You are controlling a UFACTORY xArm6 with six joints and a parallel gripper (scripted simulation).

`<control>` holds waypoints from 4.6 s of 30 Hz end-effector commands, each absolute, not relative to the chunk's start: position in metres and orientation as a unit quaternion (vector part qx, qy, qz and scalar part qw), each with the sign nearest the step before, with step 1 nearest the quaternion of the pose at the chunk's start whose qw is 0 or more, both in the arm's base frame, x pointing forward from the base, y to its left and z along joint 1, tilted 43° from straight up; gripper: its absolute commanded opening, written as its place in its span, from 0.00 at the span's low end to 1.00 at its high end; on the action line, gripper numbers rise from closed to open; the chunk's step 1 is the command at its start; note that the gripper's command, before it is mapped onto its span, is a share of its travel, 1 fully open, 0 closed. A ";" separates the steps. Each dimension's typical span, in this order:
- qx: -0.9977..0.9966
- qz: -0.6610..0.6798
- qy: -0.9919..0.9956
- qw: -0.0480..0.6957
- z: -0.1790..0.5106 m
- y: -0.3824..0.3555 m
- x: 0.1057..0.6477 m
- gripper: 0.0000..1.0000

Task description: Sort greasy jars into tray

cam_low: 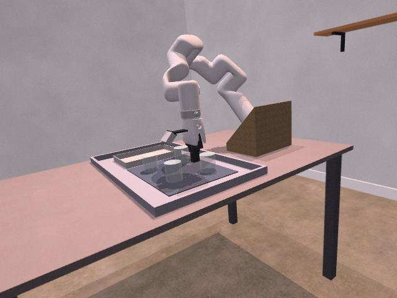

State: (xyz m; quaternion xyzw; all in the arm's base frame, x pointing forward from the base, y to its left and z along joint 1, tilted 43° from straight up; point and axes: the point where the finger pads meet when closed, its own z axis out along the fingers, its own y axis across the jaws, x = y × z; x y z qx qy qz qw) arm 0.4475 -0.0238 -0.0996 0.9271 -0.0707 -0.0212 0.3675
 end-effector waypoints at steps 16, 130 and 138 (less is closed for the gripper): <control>0.927 -0.019 -0.071 0.367 -0.099 -0.022 0.447 0.00; 0.927 -0.019 -0.071 0.367 -0.096 -0.018 0.434 0.00; 0.927 -0.019 -0.071 0.367 -0.096 -0.017 0.433 0.00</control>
